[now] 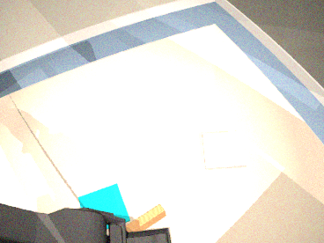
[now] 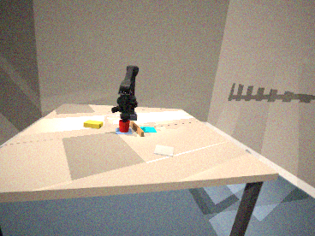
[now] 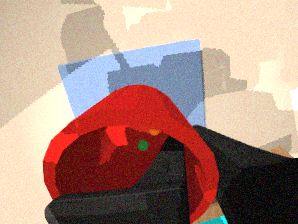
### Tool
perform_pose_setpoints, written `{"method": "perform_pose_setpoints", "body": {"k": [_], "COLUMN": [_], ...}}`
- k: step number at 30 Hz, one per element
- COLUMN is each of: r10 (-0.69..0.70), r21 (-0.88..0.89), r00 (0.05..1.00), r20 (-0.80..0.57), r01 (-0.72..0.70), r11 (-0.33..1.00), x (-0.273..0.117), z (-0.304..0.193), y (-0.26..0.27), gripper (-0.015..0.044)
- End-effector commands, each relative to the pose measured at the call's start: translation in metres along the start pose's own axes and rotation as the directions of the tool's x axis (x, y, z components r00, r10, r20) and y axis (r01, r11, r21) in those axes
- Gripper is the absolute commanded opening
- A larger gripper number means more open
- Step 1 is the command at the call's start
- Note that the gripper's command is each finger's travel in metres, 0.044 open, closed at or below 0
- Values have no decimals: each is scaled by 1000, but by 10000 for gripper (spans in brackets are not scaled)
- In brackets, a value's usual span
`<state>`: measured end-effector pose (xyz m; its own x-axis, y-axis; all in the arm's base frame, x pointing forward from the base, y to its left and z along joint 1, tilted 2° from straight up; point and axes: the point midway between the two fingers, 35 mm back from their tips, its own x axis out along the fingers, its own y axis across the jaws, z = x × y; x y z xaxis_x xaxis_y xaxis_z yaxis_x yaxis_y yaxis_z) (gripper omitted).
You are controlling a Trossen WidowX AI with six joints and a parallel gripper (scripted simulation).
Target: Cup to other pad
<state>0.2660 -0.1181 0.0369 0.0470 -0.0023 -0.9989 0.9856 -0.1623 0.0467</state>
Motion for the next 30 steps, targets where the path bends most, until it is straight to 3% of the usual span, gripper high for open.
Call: {"method": "perform_pose_setpoints", "body": {"k": [1,8,22,30], "r10": [0,0,2,2], "r21": [0,0,3,3], "r00": [1000,1000,1000,1000], "r20": [0,0,4,4], "r01": [0,0,-2,-2], "r11": [1000,1000,1000,1000], "x": [0,-6,-58,-60], "z": [0,0,-1,-2], "y": [0,1,-1,-1], "gripper": [8,0,0,0]}}
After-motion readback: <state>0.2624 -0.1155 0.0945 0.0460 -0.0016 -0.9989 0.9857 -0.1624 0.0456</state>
